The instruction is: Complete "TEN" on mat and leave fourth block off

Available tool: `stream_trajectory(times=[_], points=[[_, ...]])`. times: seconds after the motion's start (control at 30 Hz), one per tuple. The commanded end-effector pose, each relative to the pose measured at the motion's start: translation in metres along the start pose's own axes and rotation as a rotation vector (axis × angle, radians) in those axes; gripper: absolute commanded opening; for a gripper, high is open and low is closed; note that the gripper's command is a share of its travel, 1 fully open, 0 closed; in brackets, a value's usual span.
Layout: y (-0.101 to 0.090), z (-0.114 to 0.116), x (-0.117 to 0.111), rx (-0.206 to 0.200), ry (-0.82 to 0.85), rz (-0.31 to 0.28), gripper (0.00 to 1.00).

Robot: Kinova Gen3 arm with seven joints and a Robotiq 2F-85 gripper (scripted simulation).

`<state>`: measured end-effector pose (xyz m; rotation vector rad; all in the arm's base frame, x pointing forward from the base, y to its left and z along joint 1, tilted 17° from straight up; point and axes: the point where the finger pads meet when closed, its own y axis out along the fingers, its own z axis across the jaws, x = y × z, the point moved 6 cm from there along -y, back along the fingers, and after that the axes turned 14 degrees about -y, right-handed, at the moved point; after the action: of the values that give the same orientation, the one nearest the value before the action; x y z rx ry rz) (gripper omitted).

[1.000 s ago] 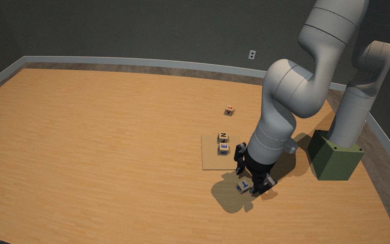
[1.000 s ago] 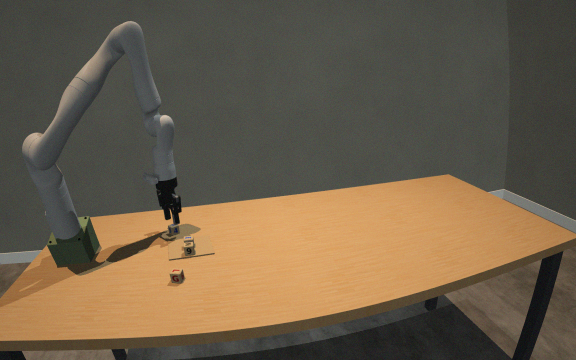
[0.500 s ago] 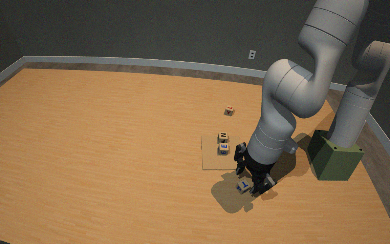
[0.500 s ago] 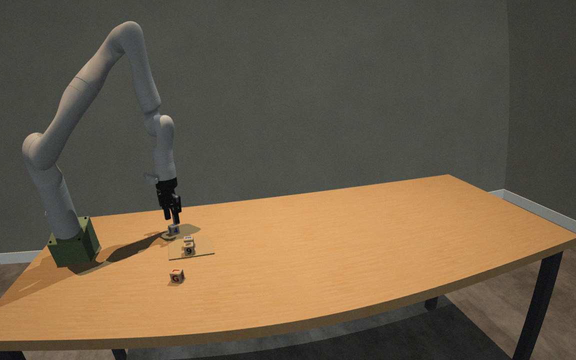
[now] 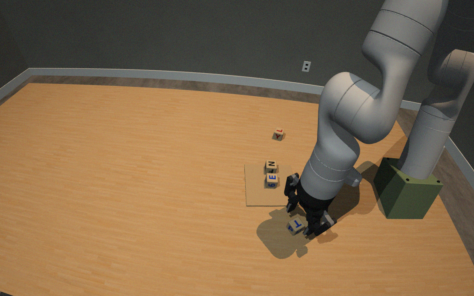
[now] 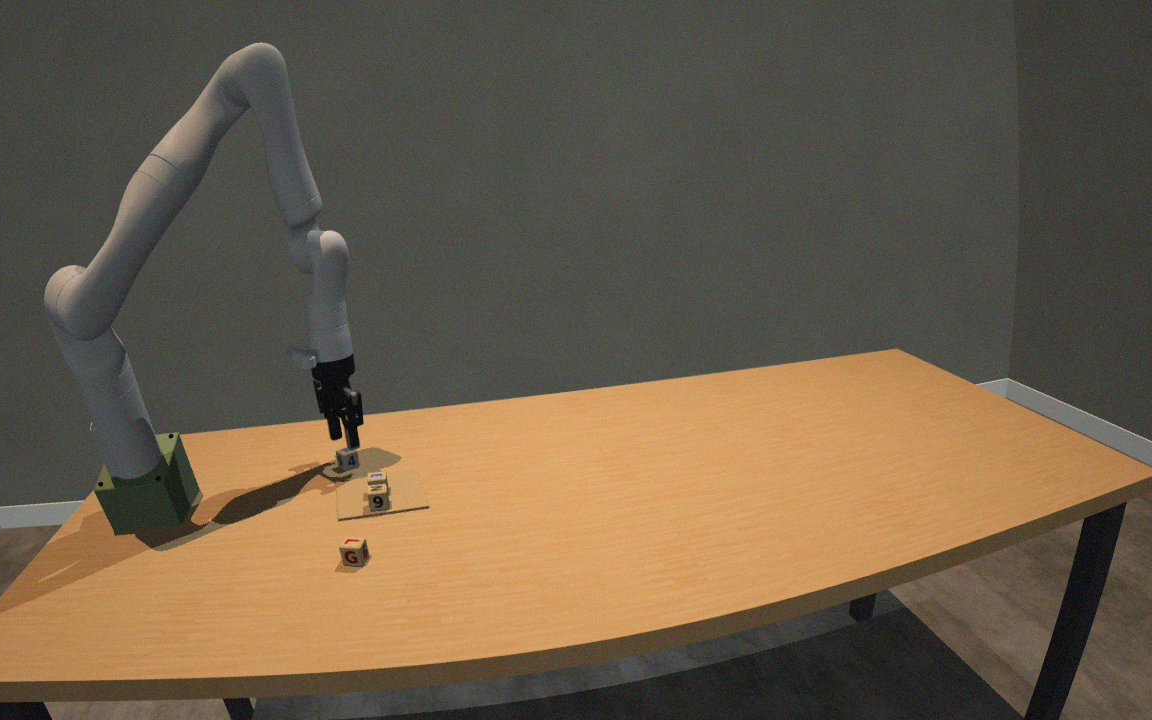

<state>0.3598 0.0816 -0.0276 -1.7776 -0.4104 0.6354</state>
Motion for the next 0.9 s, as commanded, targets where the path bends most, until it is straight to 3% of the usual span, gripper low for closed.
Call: stream_trajectory(times=[0.0, 0.6, 0.87], points=[[0.002, 0.000, 0.000, 0.000, 0.000, 0.000, 0.67], [0.033, 0.000, 0.000, 0.000, 0.000, 0.000, 0.67], [0.036, 0.000, 0.000, 0.000, 0.000, 0.000, 0.67]])
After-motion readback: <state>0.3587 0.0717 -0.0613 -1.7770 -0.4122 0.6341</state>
